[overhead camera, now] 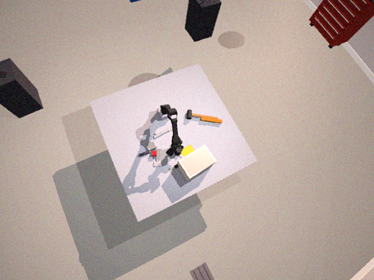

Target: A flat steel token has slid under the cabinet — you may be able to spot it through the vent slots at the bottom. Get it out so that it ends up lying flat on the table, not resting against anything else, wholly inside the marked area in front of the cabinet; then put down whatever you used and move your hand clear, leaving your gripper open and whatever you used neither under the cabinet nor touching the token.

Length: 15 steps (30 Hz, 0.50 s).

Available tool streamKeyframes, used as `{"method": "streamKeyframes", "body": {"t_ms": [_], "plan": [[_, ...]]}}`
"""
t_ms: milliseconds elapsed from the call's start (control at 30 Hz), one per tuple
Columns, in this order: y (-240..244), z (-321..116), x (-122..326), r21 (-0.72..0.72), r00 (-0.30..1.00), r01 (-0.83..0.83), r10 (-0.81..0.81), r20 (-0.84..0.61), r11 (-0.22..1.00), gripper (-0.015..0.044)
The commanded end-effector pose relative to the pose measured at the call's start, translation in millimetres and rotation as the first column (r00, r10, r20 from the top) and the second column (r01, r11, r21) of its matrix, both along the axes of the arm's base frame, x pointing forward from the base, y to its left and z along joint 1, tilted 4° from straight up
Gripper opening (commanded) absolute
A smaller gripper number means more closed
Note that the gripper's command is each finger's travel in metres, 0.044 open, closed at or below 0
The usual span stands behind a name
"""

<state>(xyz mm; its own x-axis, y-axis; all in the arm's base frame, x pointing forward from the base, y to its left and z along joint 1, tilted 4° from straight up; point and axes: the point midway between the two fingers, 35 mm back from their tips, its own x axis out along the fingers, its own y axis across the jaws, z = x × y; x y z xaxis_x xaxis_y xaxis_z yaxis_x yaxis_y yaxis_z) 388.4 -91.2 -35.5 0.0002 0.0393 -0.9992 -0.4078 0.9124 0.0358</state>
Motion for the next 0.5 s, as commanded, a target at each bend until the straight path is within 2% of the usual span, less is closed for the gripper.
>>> {"method": "streamKeyframes", "body": {"t_ms": [0,467], "plan": [[8.1,-0.7,-2.7,0.007,1.0,-0.008,0.009,-0.003,1.0,0.0],[20.1,-0.3,-8.2,0.008,1.0,-0.008,0.009,-0.004,1.0,0.0]]}}
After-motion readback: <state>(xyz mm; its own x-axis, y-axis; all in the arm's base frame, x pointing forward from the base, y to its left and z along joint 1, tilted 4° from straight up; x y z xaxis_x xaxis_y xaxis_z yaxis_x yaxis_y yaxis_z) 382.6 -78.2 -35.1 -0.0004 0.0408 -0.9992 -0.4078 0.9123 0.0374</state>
